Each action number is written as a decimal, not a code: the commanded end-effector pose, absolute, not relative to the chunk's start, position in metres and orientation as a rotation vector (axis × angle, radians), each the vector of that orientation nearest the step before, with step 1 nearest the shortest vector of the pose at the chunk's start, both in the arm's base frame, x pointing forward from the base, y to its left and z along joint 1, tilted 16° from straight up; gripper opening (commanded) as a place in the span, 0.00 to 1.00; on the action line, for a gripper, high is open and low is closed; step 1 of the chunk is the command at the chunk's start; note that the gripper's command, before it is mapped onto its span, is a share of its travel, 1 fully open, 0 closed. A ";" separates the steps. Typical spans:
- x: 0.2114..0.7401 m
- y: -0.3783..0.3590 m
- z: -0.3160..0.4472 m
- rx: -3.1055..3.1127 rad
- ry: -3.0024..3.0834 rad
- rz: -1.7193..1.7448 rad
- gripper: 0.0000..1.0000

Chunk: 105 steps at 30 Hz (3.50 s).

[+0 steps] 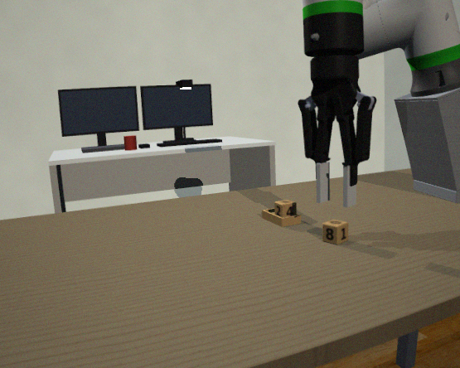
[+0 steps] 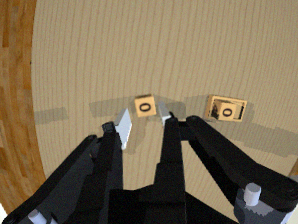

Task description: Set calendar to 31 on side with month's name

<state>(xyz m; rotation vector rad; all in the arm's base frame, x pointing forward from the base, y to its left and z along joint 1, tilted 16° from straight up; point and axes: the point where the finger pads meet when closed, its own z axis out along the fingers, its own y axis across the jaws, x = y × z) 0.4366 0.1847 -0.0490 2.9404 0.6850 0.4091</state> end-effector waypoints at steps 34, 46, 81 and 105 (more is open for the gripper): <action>0.444 0.184 -0.071 2.940 0.685 0.410 0.29; 0.444 0.184 -0.071 2.940 0.685 0.410 0.29; 0.449 0.183 -0.087 2.940 0.685 0.410 0.29; 0.452 0.183 -0.100 2.940 0.685 0.410 0.29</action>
